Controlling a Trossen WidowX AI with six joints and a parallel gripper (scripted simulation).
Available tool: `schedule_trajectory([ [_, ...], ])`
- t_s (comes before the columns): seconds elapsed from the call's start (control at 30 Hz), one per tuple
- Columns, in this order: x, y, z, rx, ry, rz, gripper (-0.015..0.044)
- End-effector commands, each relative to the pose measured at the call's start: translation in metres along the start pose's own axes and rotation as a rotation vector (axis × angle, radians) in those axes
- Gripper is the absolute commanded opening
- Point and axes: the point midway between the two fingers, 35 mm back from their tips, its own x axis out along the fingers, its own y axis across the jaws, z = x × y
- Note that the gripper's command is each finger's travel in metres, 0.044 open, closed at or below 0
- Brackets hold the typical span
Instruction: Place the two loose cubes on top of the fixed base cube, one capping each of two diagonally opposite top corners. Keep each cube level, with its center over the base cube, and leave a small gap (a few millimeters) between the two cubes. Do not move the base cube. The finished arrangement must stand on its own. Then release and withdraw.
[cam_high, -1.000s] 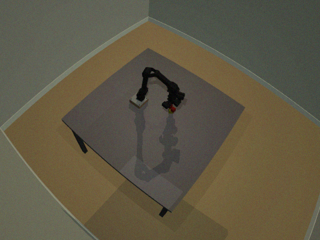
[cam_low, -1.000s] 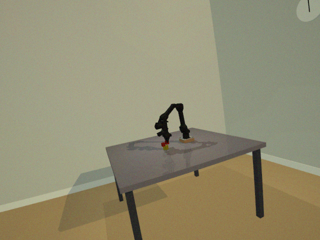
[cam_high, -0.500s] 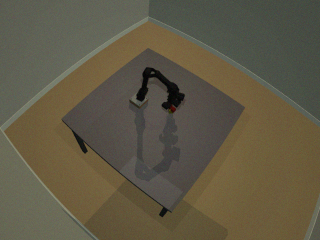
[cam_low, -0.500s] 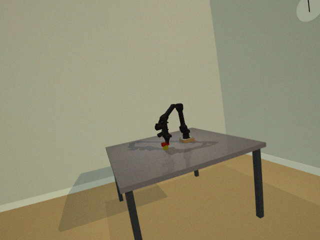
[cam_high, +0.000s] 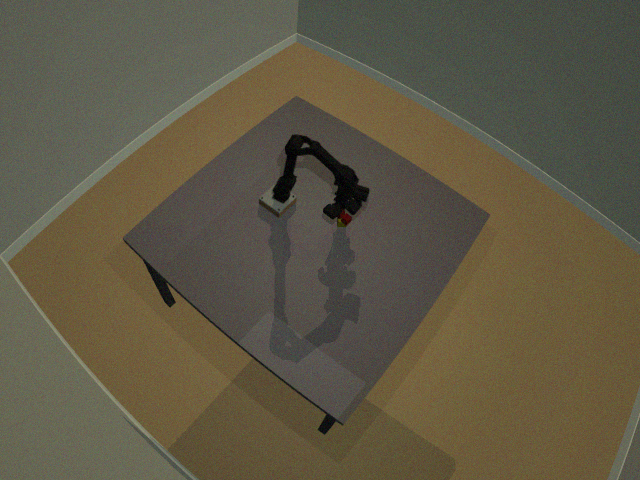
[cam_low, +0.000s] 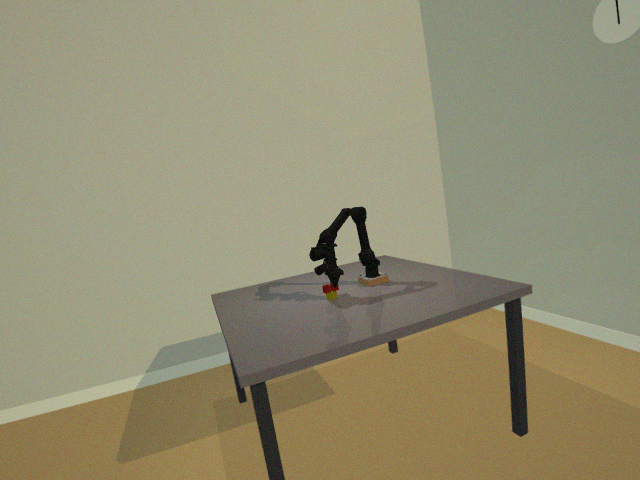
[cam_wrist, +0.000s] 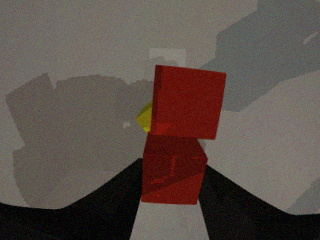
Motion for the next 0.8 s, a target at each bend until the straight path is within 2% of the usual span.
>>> schedule_trajectory([
  [0.0, 0.0, 0.0, 0.0, 0.003, -0.002, -0.002, 0.0184],
  [0.03, 0.0, 0.0, 0.0, 0.003, -0.002, -0.002, 0.0205],
  [0.77, -0.026, 0.0, 0.0, 0.0, 0.0, 0.0, 0.0205],
])
